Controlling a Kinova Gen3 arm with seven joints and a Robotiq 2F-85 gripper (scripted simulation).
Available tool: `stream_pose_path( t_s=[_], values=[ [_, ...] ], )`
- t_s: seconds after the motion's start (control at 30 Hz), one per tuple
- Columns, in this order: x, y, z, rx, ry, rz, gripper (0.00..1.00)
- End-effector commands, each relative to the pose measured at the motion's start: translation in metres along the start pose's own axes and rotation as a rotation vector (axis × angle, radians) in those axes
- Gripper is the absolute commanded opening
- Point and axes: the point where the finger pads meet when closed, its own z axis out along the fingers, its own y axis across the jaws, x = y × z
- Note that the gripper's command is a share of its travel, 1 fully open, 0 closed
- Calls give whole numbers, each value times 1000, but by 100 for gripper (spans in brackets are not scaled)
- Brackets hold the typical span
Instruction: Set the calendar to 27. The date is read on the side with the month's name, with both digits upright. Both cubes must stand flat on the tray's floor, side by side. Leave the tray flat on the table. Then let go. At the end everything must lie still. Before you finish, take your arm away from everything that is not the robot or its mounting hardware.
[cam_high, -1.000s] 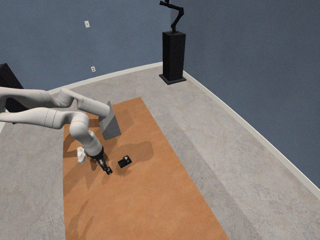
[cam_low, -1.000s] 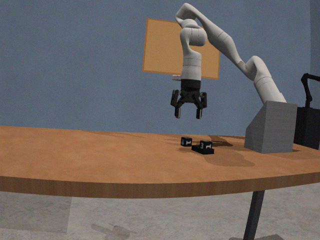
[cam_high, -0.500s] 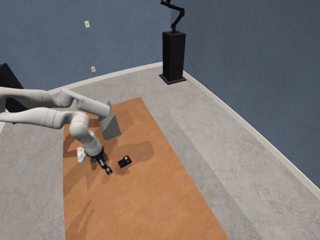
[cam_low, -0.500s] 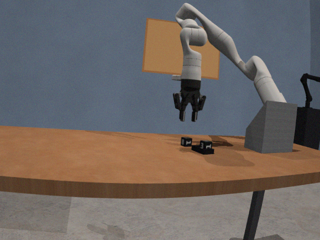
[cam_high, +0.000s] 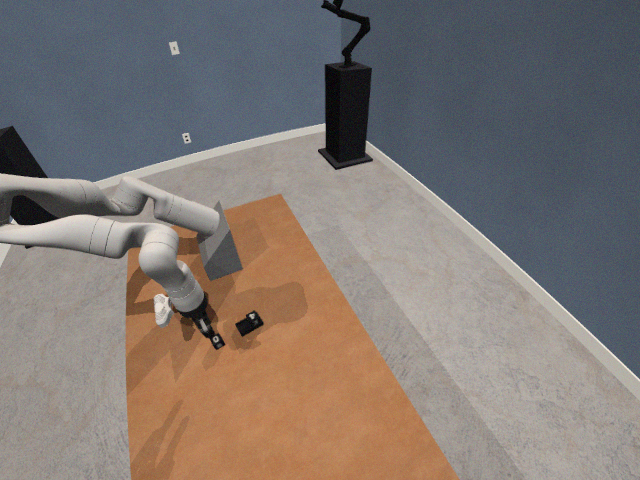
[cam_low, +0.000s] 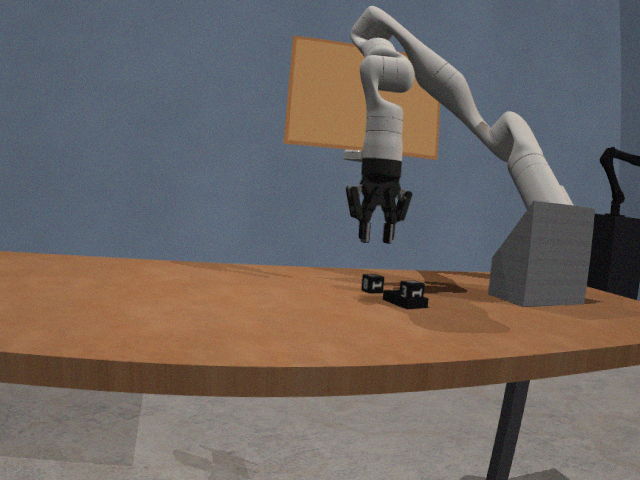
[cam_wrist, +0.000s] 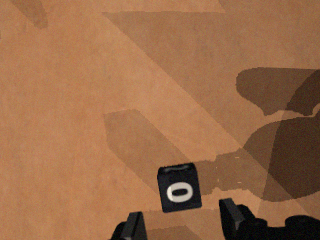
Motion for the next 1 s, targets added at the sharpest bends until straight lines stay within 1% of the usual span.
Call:
stream_pose_path(
  t_s=[0.0,0.53,0.97],
  values=[
    [0,0,-1,2,0,0,48],
    [0,0,1,2,0,0,48],
    [0,0,14,2,0,0,48]
  ],
)
